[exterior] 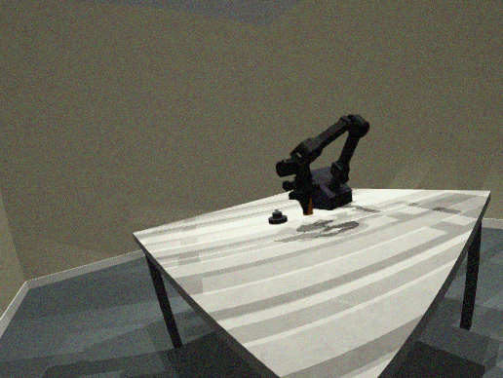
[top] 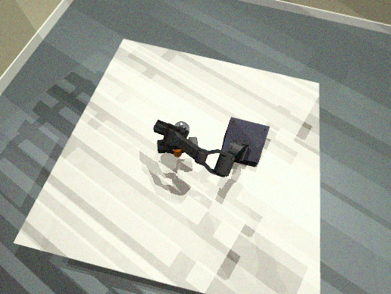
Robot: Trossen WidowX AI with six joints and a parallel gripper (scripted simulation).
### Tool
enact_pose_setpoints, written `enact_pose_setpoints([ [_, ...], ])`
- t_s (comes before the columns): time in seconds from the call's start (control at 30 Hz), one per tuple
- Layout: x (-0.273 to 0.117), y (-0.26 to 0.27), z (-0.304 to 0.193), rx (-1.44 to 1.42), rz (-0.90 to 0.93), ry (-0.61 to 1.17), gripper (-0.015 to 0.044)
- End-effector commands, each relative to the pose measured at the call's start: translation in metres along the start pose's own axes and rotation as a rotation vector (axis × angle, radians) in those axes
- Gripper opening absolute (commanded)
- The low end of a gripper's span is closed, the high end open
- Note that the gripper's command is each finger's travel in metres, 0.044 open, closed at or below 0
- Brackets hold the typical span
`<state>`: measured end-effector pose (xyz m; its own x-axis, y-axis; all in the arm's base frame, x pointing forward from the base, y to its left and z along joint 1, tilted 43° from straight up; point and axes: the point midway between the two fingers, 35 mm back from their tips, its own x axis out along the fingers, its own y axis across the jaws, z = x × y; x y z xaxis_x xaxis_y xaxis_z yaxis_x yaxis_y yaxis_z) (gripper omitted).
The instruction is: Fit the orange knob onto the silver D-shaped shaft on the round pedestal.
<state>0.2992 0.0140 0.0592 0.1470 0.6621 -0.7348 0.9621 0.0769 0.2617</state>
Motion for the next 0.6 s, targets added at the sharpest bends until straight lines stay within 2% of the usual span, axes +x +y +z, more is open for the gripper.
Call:
enact_pose_setpoints([
  [0.0,-0.016,0.003,0.002,-0.006,0.009,-0.011,0.0000],
  [0.57,-0.069,0.003,0.004,-0.006,0.008,-0.008,0.0000],
])
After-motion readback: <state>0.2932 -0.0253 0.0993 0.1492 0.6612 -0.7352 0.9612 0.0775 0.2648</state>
